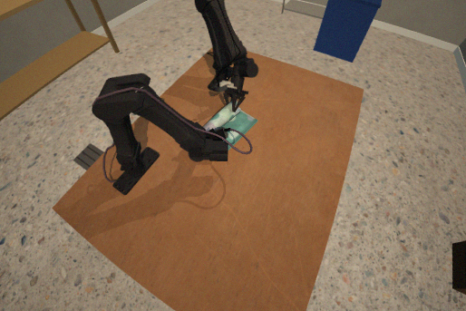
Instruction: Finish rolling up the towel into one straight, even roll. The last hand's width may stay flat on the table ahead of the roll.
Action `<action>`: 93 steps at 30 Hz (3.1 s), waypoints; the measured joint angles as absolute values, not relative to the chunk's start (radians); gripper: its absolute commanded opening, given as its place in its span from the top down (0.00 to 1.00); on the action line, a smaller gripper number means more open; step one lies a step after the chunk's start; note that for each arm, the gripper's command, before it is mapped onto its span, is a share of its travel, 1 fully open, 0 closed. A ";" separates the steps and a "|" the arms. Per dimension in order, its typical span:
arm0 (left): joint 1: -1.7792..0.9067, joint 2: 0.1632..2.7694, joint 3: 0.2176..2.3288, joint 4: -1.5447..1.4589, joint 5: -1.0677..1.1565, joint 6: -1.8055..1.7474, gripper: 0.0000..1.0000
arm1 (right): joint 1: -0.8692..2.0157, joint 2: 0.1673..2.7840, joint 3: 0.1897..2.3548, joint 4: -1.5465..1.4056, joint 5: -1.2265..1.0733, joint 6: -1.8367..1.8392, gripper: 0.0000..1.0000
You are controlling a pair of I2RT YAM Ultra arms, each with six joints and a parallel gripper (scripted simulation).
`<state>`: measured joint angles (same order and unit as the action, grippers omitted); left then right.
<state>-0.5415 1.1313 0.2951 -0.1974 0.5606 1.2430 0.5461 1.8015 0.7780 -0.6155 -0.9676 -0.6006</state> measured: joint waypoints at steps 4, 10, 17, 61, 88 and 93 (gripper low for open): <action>-0.542 1.131 0.295 -0.196 0.561 1.243 0.71 | 0.546 1.802 0.778 -0.615 -0.967 -0.601 0.65; -0.542 1.131 0.295 -0.194 0.561 1.243 0.71 | 0.546 1.801 0.778 -0.624 -0.986 -0.601 0.45; -0.542 1.131 0.295 -0.194 0.561 1.243 0.71 | 0.546 1.800 0.785 -0.657 -1.022 -0.601 0.23; -0.460 1.755 0.913 -0.894 0.715 1.279 0.71 | 0.591 1.294 0.717 -0.725 -0.688 -0.686 0.08; -0.442 2.060 1.138 -1.301 0.763 1.367 0.71 | 1.126 0.987 0.475 -0.336 0.075 -0.415 0.02; -0.442 2.074 1.138 -1.302 0.768 1.370 0.71 | 1.086 0.987 0.475 -0.335 0.067 -0.444 0.02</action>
